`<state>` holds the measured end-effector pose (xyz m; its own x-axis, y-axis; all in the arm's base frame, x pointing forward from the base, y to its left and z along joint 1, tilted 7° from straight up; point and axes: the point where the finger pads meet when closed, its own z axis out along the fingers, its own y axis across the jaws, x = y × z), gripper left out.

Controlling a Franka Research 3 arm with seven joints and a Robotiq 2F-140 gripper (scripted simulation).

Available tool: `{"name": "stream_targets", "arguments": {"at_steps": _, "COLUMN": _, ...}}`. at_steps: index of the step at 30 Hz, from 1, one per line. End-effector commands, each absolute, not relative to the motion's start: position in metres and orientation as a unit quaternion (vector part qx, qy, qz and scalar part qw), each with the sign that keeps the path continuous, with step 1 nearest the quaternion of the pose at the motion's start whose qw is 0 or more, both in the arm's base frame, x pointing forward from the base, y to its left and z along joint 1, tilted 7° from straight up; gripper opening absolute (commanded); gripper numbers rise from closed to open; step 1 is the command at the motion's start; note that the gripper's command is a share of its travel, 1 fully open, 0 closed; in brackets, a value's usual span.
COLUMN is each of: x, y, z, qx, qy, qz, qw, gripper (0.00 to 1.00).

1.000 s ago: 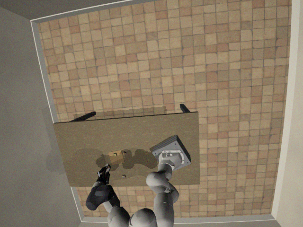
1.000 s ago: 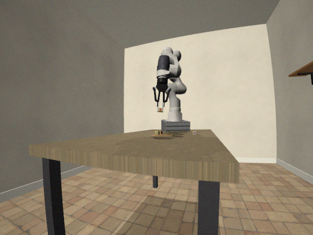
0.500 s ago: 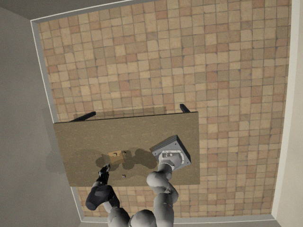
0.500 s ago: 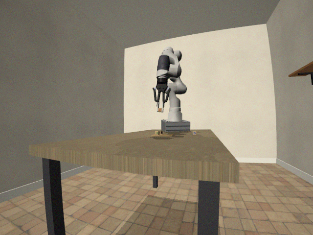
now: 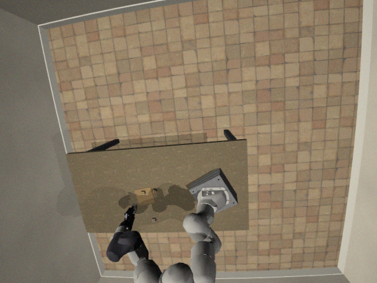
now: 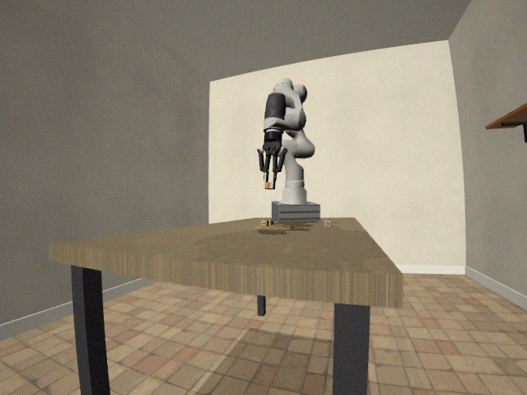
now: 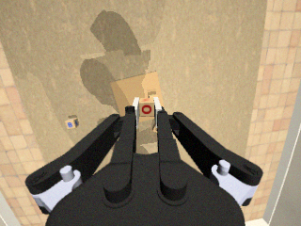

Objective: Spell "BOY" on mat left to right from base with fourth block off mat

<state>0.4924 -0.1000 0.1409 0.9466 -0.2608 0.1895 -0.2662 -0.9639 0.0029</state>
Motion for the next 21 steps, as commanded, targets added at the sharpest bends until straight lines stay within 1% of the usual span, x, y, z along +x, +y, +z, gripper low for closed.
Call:
{"name": "stream_targets", "arguments": {"at_steps": 1, "x": 0.4938, "y": -0.1006, "z": 0.1411, "qx": 0.976, "qy": -0.195, "qz": 0.096, "qw": 0.007, "gripper": 0.13}}
{"name": "stream_targets", "arguments": {"at_steps": 21, "x": 0.4933, "y": -0.1001, "z": 0.1334, "qx": 0.938, "qy": -0.334, "qz": 0.089, "qw": -0.006, "gripper": 0.13}}
